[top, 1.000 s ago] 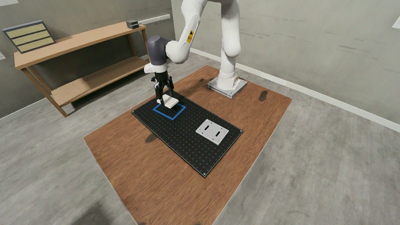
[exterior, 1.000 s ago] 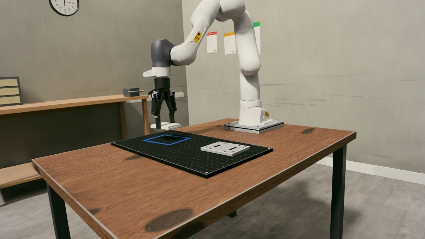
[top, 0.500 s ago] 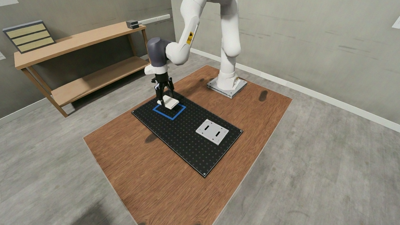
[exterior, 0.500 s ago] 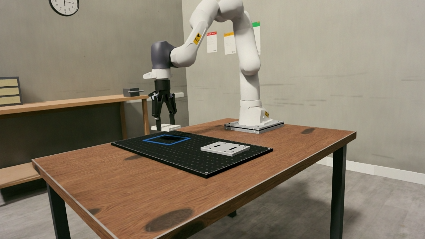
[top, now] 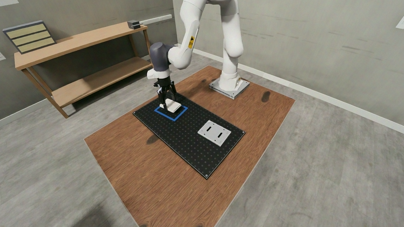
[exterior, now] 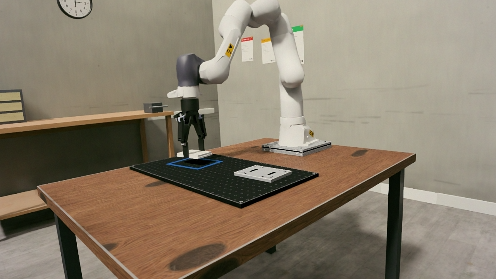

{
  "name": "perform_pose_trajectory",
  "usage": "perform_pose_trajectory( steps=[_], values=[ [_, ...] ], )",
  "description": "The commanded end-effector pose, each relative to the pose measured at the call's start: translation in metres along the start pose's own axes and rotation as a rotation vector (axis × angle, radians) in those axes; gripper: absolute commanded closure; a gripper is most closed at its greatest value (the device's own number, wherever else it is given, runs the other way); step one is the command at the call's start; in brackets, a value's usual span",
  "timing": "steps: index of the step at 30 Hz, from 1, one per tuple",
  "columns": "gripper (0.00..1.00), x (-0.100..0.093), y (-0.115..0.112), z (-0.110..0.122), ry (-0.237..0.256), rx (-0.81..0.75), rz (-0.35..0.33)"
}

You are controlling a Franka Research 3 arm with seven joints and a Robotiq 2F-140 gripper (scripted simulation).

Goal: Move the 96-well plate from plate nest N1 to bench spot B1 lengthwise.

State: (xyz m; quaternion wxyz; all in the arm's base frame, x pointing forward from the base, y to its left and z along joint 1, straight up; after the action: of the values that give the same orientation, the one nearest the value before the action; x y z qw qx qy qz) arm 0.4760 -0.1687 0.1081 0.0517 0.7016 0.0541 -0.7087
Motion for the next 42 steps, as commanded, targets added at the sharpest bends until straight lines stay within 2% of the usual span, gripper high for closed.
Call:
perform_pose_trajectory(
  steps=[1,10,42],
  values=[
    [0.4,0.005,0.001,-0.003,0.007,0.012,0.007],
    [0.4,0.018,0.002,-0.004,0.007,0.012,0.007],
    [0.4,0.02,0.001,-0.003,0.007,0.012,0.007]
  ],
)
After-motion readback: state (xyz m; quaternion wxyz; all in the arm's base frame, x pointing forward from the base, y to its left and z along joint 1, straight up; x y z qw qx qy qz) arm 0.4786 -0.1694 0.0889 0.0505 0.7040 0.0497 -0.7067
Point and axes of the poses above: the point where the finger pads meet when closed, its own x axis out along the fingers, its own z axis across the jaws, y = z × x, the point moved 7 cm from there along -x, back along the fingers
